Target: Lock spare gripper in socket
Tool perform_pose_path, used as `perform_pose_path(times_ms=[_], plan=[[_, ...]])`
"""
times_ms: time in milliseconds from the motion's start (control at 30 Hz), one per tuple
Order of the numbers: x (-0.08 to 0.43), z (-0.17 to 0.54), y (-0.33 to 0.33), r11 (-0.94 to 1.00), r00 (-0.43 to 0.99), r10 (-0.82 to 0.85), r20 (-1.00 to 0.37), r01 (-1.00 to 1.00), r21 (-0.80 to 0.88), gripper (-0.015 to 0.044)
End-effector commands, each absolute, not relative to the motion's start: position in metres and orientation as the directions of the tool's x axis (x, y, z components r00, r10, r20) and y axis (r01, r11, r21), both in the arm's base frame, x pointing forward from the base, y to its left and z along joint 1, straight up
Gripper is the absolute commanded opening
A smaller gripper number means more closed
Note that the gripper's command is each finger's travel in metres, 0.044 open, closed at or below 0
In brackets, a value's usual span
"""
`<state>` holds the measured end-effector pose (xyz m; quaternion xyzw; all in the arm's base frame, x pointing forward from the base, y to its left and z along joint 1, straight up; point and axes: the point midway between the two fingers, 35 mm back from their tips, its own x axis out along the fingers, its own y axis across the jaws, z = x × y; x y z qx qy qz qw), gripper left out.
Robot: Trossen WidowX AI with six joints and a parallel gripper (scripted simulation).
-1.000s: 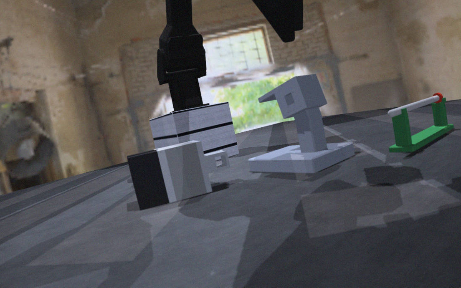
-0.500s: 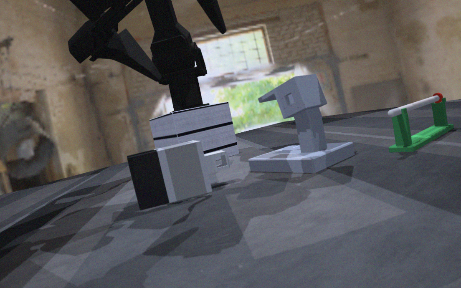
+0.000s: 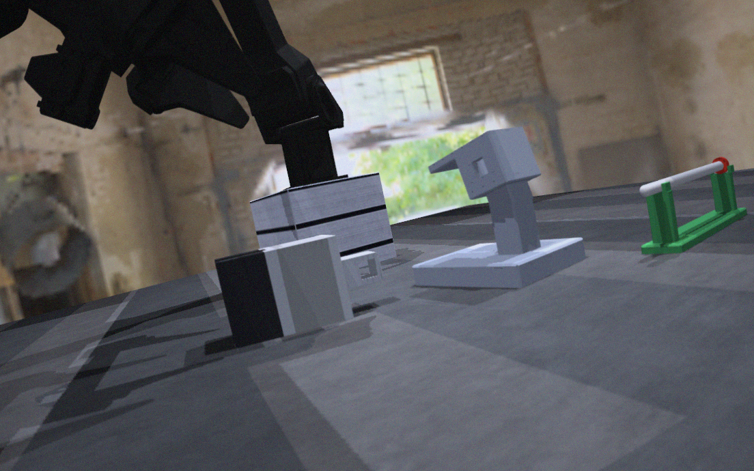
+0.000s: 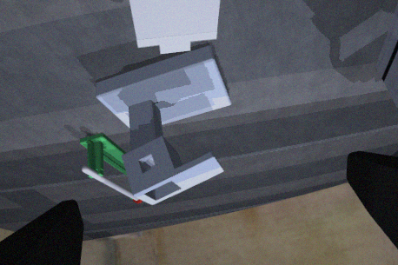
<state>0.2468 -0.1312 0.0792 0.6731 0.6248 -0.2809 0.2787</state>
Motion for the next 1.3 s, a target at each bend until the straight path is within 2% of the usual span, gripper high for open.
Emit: perform_pose_path(times_ms=[0,267,1267], plan=[[0.247,0.070,-0.130,-0.076,0.062,0.691,-0.720,0.997,0.013,0.0440],[0.249,0.011,-0.129,-0.076,0.062,0.691,-0.720,0.997,0.013,0.0440],[0.251,-0.034,-0.130,-0.076,0.062,0.692,-0.720,0.997,0.013,0.0440]])
